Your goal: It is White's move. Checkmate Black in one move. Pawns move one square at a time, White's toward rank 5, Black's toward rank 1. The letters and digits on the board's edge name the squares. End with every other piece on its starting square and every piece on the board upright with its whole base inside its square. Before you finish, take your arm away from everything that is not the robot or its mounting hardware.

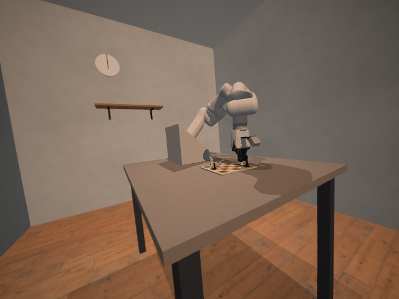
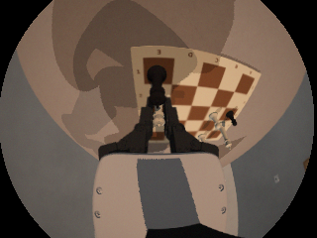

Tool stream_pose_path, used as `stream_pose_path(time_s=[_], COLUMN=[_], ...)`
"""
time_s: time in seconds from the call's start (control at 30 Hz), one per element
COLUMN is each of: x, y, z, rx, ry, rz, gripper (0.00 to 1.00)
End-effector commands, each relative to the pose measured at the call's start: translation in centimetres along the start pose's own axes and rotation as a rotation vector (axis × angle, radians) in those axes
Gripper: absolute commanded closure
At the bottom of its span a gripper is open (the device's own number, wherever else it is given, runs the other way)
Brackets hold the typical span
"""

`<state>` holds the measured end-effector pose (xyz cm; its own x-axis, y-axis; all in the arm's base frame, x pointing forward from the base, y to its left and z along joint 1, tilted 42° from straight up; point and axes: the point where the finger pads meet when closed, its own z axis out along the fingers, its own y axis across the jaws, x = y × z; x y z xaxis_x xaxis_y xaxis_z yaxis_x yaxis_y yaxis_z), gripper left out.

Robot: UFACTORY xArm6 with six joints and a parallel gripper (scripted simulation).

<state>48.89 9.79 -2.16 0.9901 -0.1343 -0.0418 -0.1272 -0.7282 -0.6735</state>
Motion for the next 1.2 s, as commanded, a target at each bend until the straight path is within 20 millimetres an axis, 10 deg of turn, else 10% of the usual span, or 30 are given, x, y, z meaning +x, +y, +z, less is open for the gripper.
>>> stream_pose_path(time_s=[0.0, 1.17], x=[0.12, 0.12], y=[-0.02, -0.02], z=[-0.14, 0.23], rx=[0.000, 0.000], ry=[0.003, 0.003], rz=[-0.001, -0.001], gripper=[1.00, 1.00])
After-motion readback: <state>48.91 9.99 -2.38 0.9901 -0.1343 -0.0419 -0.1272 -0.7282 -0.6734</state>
